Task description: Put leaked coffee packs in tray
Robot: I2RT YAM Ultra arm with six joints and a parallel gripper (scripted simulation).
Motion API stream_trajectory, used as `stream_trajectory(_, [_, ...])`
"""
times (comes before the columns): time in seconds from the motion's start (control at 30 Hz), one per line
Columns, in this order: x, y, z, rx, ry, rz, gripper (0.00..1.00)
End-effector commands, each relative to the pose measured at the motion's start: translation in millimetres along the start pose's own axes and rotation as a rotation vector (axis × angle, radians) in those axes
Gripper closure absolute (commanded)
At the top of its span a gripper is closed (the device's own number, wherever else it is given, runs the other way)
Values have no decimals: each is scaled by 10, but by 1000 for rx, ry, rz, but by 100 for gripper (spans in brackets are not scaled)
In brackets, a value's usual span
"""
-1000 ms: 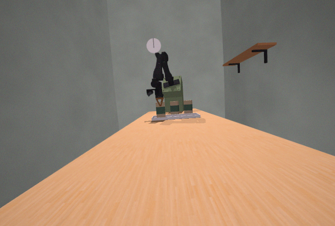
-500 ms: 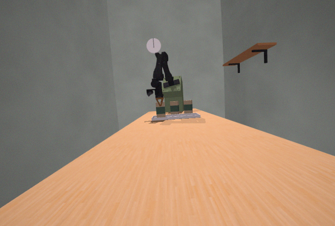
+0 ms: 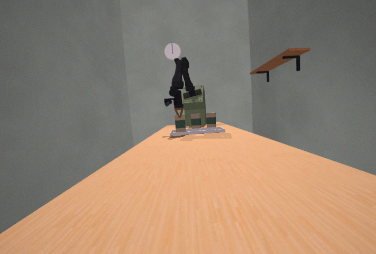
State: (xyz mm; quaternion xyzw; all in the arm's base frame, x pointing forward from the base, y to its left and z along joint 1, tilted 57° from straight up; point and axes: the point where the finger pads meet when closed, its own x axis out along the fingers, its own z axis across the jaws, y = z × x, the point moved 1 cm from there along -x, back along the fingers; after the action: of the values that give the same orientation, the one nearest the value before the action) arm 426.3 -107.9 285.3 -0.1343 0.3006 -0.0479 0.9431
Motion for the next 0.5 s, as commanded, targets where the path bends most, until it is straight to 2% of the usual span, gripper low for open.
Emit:
stream_trajectory(0.0, [-445, -110, 122, 3, -32, -38, 21])
stream_trajectory(0.1, [-747, -88, 117, -1, -35, -31, 21])
stream_trajectory(0.2, [-877, -80, 114, -1, -36, -29, 21])
stream_trajectory(0.27, [-880, -84, 112, -1, -35, -31, 21])
stream_trajectory(0.3, [-742, -69, 49, 1, -1, -18, 21])
stream_trajectory(0.33, [-742, -69, 49, 1, -1, -18, 21])
stream_trajectory(0.37, [-671, -22, -80, 3, 32, -4, 21])
stream_trajectory(0.47, [-664, -17, -95, 4, 35, -3, 21])
